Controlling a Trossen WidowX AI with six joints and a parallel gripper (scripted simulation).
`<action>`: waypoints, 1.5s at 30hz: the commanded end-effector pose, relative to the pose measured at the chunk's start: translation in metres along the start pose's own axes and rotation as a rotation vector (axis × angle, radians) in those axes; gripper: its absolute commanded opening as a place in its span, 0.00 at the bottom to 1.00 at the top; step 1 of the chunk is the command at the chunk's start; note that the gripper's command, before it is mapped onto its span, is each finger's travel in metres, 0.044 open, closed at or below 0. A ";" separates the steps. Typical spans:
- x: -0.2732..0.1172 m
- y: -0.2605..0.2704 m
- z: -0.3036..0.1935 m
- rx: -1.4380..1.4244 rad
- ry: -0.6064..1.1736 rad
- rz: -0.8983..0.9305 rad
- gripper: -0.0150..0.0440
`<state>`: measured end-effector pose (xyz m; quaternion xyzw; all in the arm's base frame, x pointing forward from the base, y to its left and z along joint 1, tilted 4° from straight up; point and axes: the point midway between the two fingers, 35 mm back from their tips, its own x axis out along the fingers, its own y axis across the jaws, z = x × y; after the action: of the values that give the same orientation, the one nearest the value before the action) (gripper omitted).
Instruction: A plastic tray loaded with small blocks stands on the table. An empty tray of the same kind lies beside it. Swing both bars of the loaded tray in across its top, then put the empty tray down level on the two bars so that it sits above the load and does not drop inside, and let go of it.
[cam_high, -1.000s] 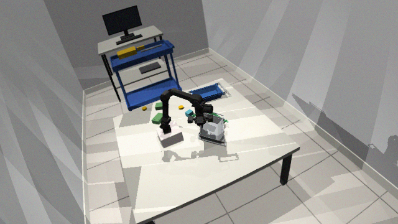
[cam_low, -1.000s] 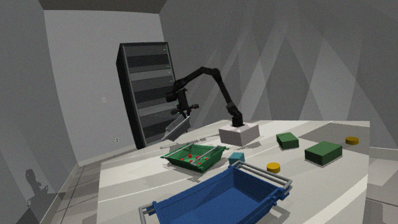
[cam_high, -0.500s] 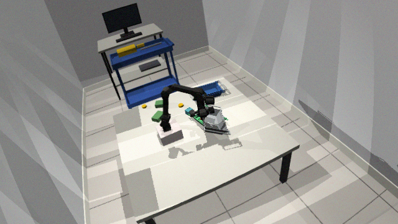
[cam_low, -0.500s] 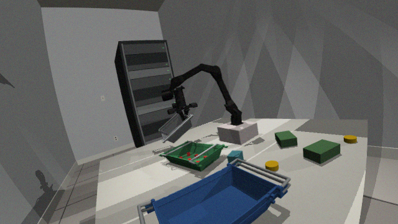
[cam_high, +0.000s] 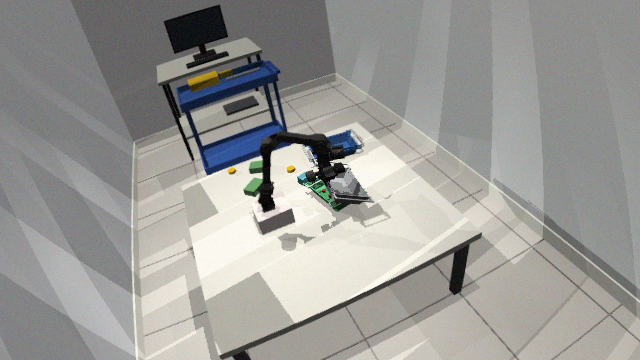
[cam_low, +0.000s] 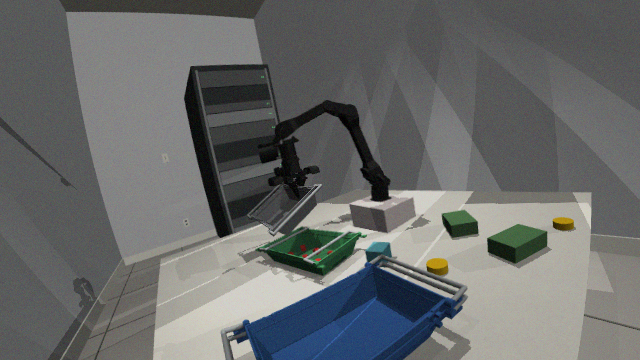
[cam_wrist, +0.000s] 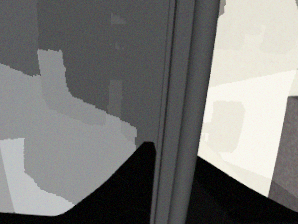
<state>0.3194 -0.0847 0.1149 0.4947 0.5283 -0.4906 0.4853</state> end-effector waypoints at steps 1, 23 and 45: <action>-0.007 0.006 -0.016 -0.042 0.000 0.032 0.25; -0.006 0.013 -0.105 -0.301 0.010 0.027 0.25; -0.006 0.013 -0.108 -0.309 0.011 0.027 0.25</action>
<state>0.3280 0.0226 0.1197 0.4165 0.6000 -0.3990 0.5543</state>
